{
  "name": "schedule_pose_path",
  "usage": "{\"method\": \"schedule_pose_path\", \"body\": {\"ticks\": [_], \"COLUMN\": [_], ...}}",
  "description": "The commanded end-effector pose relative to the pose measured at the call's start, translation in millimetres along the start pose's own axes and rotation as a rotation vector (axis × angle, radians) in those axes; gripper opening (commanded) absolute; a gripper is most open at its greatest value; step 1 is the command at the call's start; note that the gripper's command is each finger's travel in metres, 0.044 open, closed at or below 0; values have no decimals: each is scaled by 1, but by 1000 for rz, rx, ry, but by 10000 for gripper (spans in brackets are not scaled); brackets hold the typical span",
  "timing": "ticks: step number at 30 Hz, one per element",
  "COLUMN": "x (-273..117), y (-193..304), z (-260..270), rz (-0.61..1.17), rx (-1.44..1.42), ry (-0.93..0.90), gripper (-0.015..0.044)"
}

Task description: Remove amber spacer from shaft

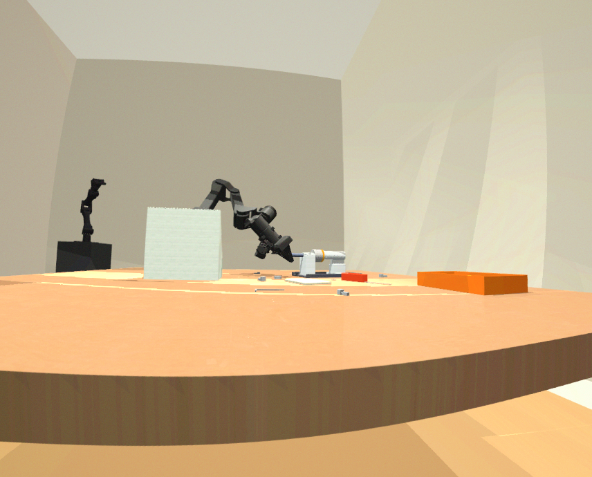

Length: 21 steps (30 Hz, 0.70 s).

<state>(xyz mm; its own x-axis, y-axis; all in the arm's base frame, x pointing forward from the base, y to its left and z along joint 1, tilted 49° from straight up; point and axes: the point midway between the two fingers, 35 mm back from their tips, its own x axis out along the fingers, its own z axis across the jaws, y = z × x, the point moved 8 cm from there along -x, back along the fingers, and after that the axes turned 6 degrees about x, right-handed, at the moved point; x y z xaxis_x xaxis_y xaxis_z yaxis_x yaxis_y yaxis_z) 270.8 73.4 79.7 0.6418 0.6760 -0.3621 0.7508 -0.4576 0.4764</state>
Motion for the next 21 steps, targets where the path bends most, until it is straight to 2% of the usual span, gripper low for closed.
{"method": "schedule_pose_path", "body": {"ticks": [1,21], "x": [-1,-2], "y": [0,-2], "z": [0,0], "rz": [1,1], "rx": [0,0], "ry": [-2,-2], "gripper": [0,0]}}
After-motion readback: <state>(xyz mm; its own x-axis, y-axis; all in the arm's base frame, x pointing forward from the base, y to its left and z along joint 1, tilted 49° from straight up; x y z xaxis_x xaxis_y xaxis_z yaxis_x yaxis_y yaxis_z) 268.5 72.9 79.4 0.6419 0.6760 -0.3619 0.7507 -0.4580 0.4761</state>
